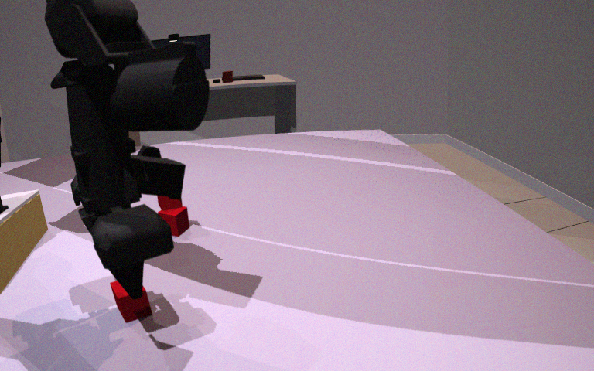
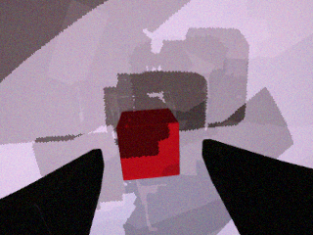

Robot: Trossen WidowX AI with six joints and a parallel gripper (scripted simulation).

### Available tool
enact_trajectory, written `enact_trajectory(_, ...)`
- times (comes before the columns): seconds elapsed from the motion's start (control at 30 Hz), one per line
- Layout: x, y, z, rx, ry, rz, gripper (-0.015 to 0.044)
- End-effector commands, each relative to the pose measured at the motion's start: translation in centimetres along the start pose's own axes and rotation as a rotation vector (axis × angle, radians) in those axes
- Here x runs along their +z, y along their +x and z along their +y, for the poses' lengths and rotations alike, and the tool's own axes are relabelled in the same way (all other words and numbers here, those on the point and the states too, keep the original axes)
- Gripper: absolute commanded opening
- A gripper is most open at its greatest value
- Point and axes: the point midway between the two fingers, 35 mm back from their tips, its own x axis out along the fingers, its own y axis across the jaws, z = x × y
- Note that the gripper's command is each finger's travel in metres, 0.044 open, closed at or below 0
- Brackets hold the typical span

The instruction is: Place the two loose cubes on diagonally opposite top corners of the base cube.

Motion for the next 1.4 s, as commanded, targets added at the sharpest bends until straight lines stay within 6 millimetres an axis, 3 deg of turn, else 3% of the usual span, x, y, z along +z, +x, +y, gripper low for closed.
enact_trajectory(0.0, -0.2, 0.8, 0.1, 0.005, 0.002, 0.007, 0.0265)
enact_trajectory(0.3, -0.2, 2.0, 0.2, 0.005, 0.002, 0.008, 0.0265)
enact_trajectory(0.5, -0.2, 2.0, 0.2, 0.005, 0.002, 0.008, 0.0107)
enact_trajectory(0.63, -0.2, 2.0, 0.2, 0.005, 0.002, 0.008, 0.0105)
enact_trajectory(1.37, 0.2, -4.4, -0.3, 0.005, 0.002, 0.007, 0.0105)
